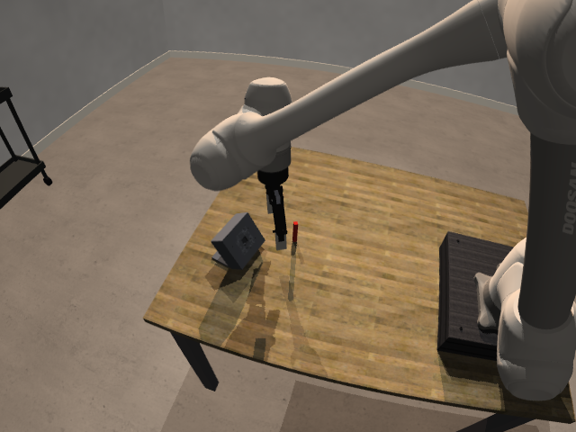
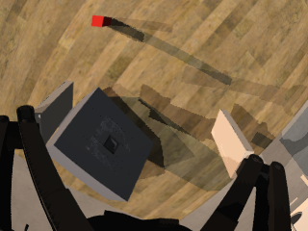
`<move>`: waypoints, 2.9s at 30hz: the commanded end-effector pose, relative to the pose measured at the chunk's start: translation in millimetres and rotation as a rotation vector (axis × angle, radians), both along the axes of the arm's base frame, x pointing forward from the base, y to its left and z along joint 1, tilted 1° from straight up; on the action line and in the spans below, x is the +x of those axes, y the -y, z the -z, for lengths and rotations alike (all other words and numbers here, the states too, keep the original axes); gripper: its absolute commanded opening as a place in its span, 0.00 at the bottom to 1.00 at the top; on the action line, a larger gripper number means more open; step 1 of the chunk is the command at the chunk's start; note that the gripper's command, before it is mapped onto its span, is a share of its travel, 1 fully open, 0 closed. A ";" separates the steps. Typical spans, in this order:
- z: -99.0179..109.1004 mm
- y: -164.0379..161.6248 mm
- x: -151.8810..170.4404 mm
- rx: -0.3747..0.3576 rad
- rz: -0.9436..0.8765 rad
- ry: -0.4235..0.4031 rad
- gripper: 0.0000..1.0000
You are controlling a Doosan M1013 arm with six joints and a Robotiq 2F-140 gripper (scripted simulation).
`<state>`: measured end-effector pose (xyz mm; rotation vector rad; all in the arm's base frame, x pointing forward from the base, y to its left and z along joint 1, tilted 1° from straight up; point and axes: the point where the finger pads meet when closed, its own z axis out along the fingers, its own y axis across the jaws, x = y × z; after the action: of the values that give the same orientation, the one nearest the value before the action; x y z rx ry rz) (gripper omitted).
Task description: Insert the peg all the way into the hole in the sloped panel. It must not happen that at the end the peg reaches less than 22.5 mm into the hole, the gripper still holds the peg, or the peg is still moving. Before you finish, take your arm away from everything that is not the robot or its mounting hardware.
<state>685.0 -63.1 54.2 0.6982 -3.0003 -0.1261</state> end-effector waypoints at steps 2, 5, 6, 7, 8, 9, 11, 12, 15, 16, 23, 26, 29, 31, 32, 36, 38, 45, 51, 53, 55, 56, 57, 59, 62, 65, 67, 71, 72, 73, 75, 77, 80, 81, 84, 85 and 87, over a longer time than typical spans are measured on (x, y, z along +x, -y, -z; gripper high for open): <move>-1.7 68.1 -29.0 -0.039 0.007 0.047 1.00; -0.8 84.7 -34.0 -0.054 -0.011 0.069 1.00; -0.8 84.7 -34.0 -0.054 -0.011 0.069 1.00; -0.7 86.8 -34.6 -0.057 -0.013 0.071 1.00; -0.7 86.8 -34.6 -0.057 -0.013 0.071 1.00; -0.7 86.8 -34.6 -0.057 -0.013 0.071 1.00; -0.7 86.8 -34.6 -0.057 -0.013 0.071 1.00; 0.3 86.8 -34.6 -0.057 -0.013 0.071 1.00; 6.6 86.7 -34.6 -0.057 -0.013 0.071 1.00; 8.1 86.7 -34.6 -0.057 -0.013 0.071 1.00; 15.8 86.7 -34.9 -0.057 -0.013 0.071 1.00; 20.7 86.8 -35.3 -0.057 -0.013 0.071 1.00; 25.3 86.9 -35.7 -0.057 -0.013 0.071 1.00; 28.4 86.9 -36.1 -0.057 -0.013 0.071 1.00; 30.0 86.9 -36.2 -0.057 -0.013 0.071 1.00; 36.1 87.0 -36.9 -0.057 -0.013 0.071 1.00; 39.3 87.1 -37.3 -0.057 -0.013 0.071 1.00; 47.0 87.2 -38.0 -0.057 -0.013 0.071 1.00; 55.9 87.3 -39.1 -0.057 -0.013 0.071 1.00; 58.7 87.3 -39.5 -0.057 -0.013 0.071 1.00; 61.4 87.3 -39.8 -0.057 -0.013 0.071 1.00; 61.4 87.3 -39.8 -0.057 -0.013 0.071 1.00; 61.4 87.3 -39.8 -0.057 -0.013 0.071 1.00; 63.8 87.4 -40.0 -0.057 -0.013 0.071 1.00; 66.7 87.4 -40.3 -0.057 -0.013 0.071 1.00; 69.5 87.4 -40.6 -0.057 -0.013 0.071 1.00; 71.0 87.4 -40.7 -0.057 -0.013 0.071 1.00; 66.2 86.1 -34.8 -0.056 -0.008 0.080 0.98; 66.2 86.1 -34.8 -0.056 -0.008 0.080 0.96; 66.2 86.1 -34.8 -0.056 -0.008 0.080 0.96; 66.2 86.1 -34.8 -0.056 -0.008 0.080 0.95; 66.2 86.1 -34.8 -0.056 -0.008 0.080 0.91; 66.2 86.1 -34.8 -0.056 -0.008 0.080 0.86; 66.2 86.1 -34.8 -0.056 -0.008 0.080 0.84; 66.2 86.1 -34.8 -0.056 -0.008 0.080 0.79; 66.2 86.1 -34.8 -0.056 -0.008 0.080 0.77; 66.2 86.1 -34.8 -0.056 -0.008 0.080 0.73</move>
<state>650.0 -149.2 -12.7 0.7267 -3.0623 -0.0134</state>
